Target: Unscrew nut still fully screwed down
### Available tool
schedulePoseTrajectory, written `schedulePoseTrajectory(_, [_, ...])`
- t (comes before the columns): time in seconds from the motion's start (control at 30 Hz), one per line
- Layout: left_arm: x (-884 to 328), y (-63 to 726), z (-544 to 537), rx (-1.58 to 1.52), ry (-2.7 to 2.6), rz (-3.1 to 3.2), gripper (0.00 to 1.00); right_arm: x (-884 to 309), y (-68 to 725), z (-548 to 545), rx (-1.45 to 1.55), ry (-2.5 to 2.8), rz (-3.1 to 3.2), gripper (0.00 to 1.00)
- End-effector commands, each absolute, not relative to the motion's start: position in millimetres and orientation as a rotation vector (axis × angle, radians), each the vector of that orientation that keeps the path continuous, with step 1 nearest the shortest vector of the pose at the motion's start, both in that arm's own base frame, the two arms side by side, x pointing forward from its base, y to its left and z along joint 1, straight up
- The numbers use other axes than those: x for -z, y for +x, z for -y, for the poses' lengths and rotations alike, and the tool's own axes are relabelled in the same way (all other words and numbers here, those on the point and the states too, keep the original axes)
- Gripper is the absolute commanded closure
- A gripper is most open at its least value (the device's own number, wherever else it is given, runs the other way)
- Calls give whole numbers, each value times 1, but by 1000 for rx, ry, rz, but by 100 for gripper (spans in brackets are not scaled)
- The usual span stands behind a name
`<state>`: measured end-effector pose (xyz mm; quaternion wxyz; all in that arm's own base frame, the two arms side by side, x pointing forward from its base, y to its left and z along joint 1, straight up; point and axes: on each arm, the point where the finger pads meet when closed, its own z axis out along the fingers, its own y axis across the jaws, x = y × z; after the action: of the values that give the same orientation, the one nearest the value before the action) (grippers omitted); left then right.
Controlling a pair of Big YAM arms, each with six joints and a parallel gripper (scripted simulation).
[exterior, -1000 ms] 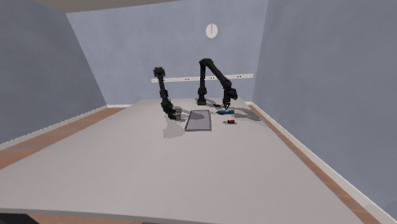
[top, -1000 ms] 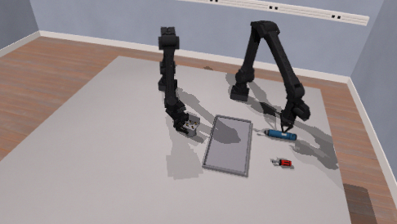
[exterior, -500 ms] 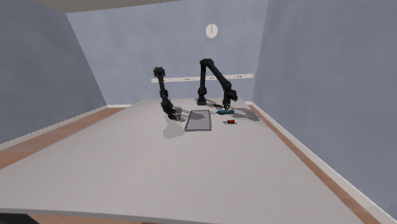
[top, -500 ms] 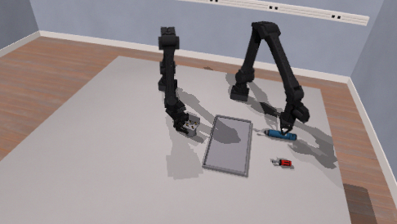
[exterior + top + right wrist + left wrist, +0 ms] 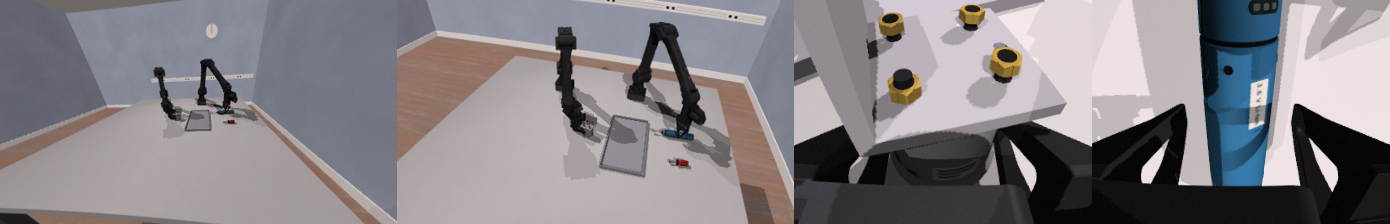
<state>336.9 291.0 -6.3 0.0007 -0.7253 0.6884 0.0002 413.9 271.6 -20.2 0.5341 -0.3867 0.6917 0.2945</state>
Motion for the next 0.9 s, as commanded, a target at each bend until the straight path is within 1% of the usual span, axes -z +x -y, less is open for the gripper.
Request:
schedulePoseTrajectory(0.0, [18, 340, -288, 3, -2281, -2162, 35, 16, 418, -274, -701, -918, -1636, 41])
schedulePoseTrajectory(0.87, [15, 347, -299, 6, -2249, -2147, 35, 16, 418, -274, -701, -918, -1636, 41])
